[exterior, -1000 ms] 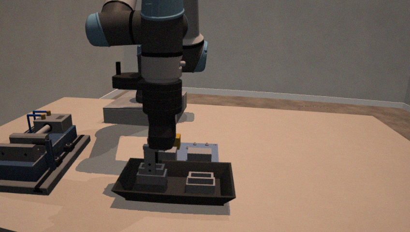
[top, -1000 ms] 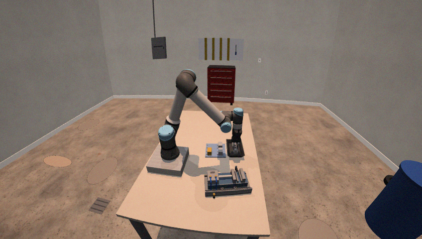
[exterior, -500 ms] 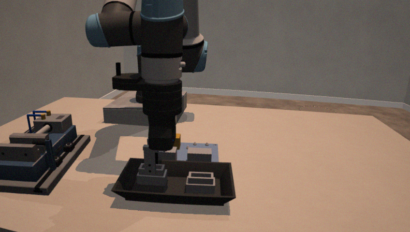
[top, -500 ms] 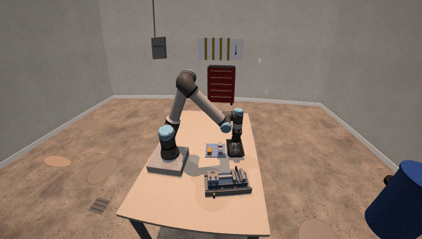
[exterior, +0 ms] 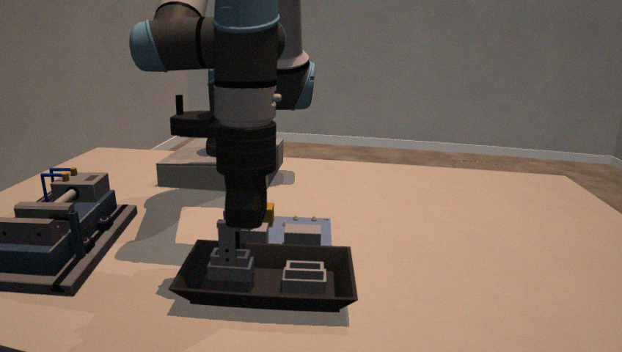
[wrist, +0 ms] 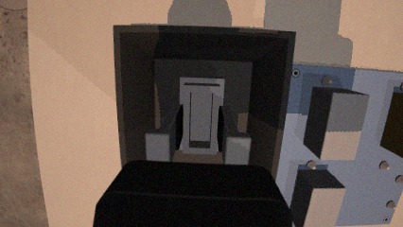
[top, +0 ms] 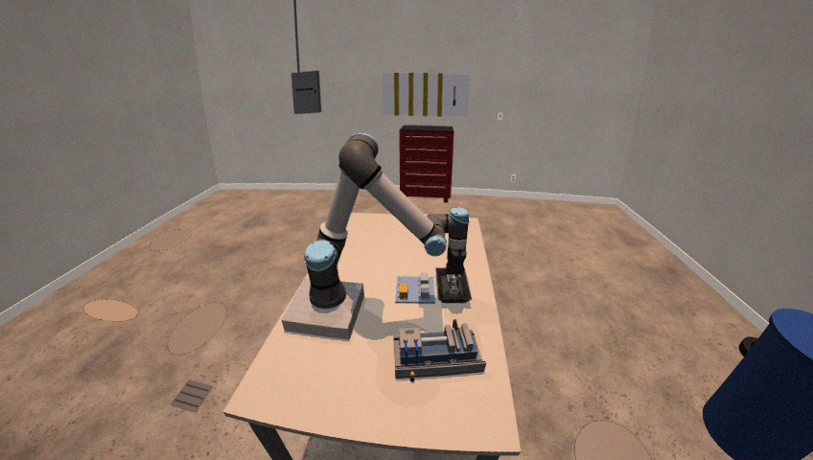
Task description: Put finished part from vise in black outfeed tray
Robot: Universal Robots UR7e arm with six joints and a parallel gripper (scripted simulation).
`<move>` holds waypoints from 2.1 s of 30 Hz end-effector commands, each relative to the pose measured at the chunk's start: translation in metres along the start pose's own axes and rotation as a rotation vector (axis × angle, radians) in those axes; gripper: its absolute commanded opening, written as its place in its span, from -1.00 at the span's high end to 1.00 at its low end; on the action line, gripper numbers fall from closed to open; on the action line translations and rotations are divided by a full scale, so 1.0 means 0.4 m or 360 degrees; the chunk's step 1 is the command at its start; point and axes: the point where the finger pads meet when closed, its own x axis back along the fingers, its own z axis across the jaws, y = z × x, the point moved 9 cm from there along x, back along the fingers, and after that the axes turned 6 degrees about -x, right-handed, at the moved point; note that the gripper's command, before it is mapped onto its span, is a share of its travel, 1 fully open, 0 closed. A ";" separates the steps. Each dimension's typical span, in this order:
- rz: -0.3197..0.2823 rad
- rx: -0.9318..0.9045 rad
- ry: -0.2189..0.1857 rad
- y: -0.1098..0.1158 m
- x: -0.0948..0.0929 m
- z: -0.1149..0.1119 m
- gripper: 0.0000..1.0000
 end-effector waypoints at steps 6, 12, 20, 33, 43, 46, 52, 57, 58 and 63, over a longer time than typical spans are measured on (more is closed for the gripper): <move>0.0000 0.0000 -0.0003 0.000 0.002 -0.001 1.00; 0.0000 0.0000 -0.0003 0.000 0.002 -0.001 1.00; 0.0000 0.0000 -0.0003 0.000 0.000 -0.001 1.00; 0.0000 0.0000 -0.0003 0.000 -0.010 -0.001 1.00; 0.0000 0.0000 -0.0003 0.000 -0.021 -0.001 1.00; 0.0000 0.0000 -0.0003 0.000 -0.024 -0.001 1.00; 0.0000 0.0000 -0.0003 0.000 -0.029 -0.001 1.00; 0.0000 0.0000 -0.0003 0.000 -0.031 -0.001 1.00; 0.0000 0.0000 -0.0003 0.000 -0.031 -0.001 1.00; 0.0000 0.0000 -0.0003 0.000 -0.031 -0.001 1.00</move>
